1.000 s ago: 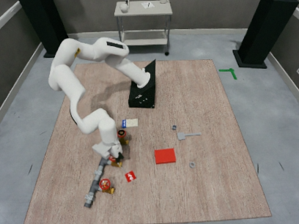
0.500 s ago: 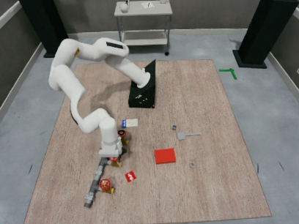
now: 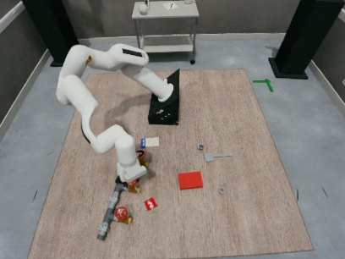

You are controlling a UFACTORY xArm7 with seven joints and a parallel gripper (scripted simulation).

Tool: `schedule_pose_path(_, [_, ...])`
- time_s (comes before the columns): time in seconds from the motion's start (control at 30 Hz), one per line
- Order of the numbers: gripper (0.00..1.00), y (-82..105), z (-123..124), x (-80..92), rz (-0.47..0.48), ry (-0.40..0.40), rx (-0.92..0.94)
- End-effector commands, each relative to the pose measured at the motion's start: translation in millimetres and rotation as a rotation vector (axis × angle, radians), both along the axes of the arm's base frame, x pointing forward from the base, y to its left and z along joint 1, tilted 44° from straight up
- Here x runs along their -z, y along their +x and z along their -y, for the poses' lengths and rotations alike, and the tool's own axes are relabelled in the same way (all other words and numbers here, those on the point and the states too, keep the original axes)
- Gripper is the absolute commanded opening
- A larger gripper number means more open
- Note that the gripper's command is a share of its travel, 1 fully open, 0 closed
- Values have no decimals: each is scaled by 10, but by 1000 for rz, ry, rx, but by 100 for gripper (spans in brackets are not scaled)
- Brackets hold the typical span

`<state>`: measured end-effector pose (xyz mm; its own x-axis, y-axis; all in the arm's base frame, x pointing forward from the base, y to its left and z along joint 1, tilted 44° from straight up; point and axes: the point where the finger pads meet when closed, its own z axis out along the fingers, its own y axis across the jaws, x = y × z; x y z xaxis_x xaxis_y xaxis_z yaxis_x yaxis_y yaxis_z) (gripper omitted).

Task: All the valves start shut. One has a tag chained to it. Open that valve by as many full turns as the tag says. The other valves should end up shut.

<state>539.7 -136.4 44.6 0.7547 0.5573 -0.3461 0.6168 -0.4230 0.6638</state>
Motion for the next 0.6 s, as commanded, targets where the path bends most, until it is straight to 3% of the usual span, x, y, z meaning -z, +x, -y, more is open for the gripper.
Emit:
schedule_pose_path(0.0, [0,17,-26,-14,-213,-41,-176])
schedule_pose_path(0.47, [0,16,-26,-14,-623,-138,-529])
schedule_pose_path(0.53, [0,16,-26,-14,-623,-138,-529])
schedule_pose_path(0.57, [0,16,-26,-14,-672,-142,-563])
